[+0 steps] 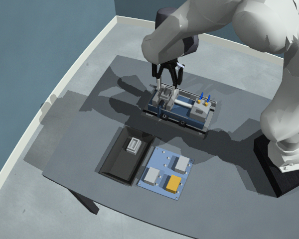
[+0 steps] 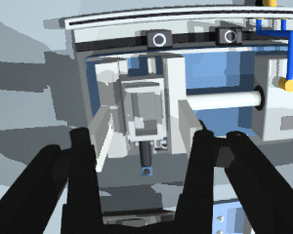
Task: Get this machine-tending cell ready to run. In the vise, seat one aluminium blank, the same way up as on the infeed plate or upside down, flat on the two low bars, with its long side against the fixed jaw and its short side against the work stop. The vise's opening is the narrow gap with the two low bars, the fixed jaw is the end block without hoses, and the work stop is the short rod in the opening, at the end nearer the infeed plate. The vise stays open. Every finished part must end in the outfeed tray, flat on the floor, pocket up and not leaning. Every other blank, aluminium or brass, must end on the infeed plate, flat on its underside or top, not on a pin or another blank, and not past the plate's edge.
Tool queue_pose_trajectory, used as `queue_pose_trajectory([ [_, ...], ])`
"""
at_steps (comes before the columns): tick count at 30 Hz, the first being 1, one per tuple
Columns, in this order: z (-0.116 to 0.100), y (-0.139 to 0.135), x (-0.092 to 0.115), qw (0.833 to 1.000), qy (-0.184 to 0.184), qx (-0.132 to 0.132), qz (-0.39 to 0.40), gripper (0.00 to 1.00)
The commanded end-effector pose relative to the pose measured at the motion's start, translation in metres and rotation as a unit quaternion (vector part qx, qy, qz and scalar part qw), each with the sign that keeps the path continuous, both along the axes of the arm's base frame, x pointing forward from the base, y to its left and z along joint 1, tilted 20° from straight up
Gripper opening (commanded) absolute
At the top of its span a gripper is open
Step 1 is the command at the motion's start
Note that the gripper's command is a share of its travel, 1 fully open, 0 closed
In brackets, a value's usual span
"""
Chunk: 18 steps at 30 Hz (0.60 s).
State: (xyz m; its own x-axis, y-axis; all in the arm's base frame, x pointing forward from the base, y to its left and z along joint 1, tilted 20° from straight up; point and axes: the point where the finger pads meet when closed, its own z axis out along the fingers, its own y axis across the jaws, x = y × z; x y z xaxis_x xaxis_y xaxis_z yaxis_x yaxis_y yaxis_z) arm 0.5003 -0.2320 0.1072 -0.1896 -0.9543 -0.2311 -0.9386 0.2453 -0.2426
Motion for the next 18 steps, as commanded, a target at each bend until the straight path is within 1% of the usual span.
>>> queue_pose_trajectory([
  [1,-0.0007,0.0006,0.0005,1.0,0.0,0.0,-0.001,0.4],
  [18,-0.0037,0.0011,0.0014,1.0,0.0,0.0,-0.001,0.4],
])
